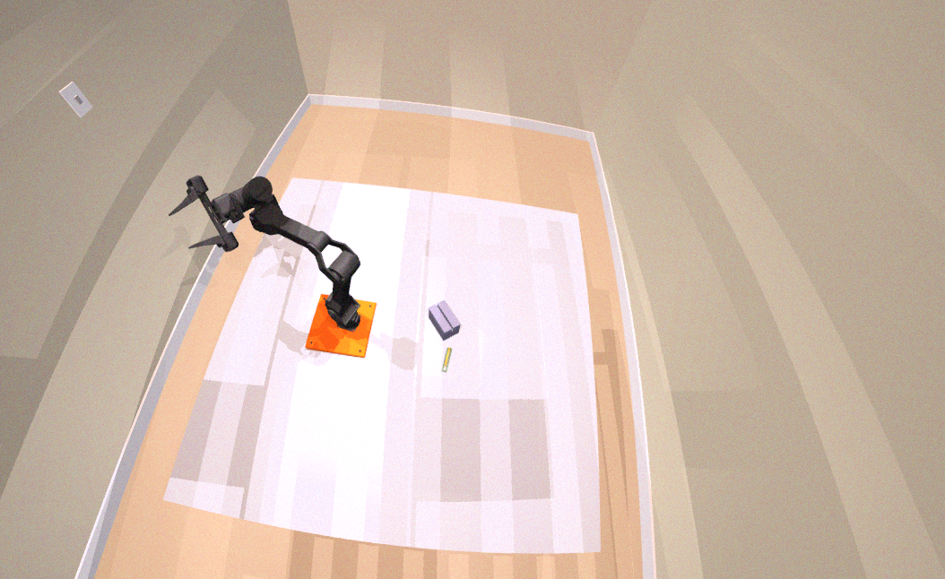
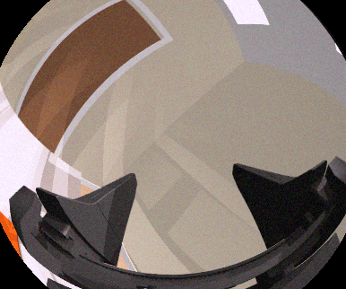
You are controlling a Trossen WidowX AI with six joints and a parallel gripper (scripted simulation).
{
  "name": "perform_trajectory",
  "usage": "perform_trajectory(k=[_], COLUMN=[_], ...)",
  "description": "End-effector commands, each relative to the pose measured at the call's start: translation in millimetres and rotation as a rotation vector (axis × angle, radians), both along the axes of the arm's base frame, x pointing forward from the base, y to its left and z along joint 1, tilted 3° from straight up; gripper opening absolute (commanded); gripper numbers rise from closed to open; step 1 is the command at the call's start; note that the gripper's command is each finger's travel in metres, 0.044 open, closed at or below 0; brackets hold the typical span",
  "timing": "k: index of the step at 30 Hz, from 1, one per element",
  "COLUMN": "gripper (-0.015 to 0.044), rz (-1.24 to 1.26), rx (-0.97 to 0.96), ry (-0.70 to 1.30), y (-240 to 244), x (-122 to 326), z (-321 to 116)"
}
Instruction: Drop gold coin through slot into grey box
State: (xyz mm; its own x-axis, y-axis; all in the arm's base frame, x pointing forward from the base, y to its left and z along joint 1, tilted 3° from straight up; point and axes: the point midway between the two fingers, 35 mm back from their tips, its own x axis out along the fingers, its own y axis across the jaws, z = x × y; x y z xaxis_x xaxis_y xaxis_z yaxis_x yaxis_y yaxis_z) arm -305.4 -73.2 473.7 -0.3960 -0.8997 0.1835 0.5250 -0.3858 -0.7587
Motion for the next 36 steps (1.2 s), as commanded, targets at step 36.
perform_trajectory(k=[36], gripper=[0.0161], rz=[-1.291], rx=[-1.06], ry=[-0.45], y=[428.6], x=[96.8], z=[-31.2])
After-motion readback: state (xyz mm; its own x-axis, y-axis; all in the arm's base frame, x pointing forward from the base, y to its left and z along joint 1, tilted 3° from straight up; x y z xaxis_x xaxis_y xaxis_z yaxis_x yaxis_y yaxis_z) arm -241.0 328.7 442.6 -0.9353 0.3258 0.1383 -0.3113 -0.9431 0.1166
